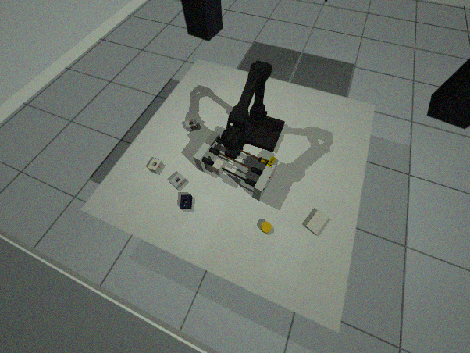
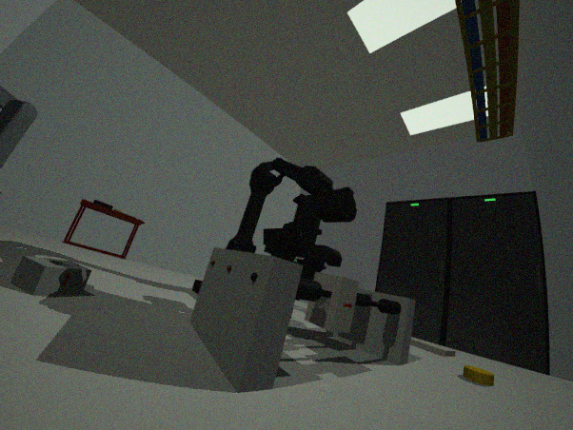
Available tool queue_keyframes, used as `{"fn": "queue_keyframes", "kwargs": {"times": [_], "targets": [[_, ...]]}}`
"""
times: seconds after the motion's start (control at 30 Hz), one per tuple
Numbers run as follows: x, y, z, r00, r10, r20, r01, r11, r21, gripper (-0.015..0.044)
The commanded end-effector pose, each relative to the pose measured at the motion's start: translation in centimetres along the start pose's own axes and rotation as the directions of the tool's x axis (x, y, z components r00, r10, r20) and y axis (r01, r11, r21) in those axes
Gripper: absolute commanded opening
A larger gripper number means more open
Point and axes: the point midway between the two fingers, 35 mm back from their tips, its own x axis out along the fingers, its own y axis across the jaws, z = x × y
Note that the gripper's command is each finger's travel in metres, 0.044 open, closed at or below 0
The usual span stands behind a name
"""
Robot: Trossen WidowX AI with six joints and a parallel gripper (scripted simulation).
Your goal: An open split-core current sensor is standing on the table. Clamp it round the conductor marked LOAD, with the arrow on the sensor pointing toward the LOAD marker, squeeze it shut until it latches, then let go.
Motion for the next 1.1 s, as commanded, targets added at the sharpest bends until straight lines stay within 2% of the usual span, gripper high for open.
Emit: {"fn": "queue_keyframes", "kwargs": {"times": [0.0,0.2,0.3,1.03,1.07], "targets": [[-0.04,0.02,0.00,1.000,0.002,0.000,-0.002,1.000,0.000,0.0289],[-0.07,0.00,0.03,1.000,0.013,0.000,-0.013,1.000,0.000,0.0440],[-0.01,-0.01,0.01,1.000,0.003,0.000,-0.003,1.000,0.000,0.0361],[-0.01,-0.01,0.01,1.000,0.003,0.000,-0.003,1.000,0.000,0.0211],[-0.04,-0.02,0.01,1.000,0.003,0.000,-0.003,1.000,0.000,0.0185]]}}
